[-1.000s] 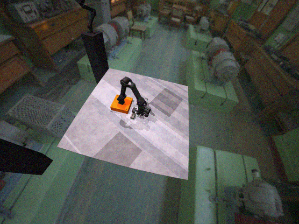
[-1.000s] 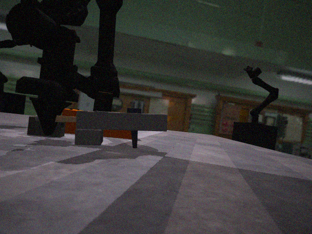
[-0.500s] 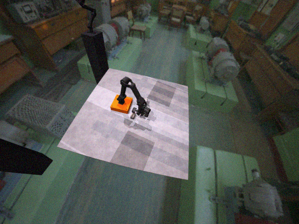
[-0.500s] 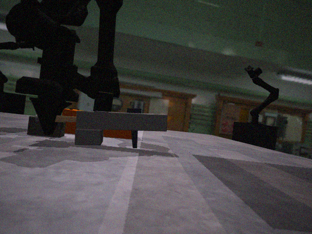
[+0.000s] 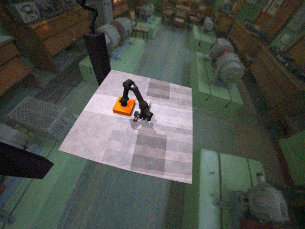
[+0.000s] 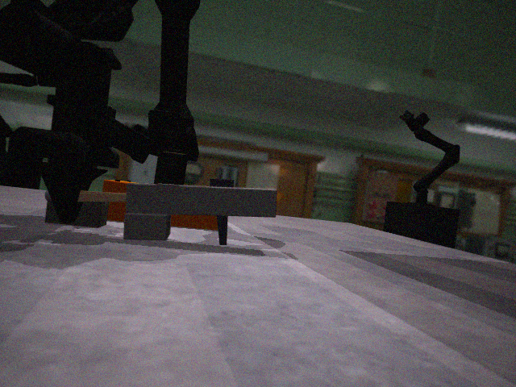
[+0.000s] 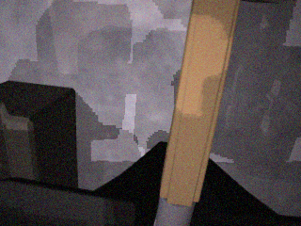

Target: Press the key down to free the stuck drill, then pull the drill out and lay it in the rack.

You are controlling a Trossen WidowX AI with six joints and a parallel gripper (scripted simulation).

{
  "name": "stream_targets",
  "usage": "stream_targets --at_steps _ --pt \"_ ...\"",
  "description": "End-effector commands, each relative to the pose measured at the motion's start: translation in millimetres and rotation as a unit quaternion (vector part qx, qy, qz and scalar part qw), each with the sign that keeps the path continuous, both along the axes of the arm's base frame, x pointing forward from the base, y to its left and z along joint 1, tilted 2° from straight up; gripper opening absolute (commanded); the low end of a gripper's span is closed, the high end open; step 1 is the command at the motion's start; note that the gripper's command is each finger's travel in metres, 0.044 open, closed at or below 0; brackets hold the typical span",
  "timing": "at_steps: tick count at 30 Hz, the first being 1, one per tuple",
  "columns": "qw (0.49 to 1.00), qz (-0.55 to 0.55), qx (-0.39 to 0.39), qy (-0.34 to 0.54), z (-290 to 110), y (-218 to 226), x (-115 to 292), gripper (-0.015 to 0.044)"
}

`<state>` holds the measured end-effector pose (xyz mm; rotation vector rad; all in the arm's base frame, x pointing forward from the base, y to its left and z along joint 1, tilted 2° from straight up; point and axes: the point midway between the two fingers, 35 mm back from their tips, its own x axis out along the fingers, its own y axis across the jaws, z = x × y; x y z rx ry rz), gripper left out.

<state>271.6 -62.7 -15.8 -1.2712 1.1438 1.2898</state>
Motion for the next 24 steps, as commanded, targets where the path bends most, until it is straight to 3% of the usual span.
stream_targets --at_steps 1,24 --pt "1.000 0.001 0.000 -0.001 0 -7 3 0.0000" --pt "1.000 0.001 -0.001 -0.002 -3 -41 7 0.0000"
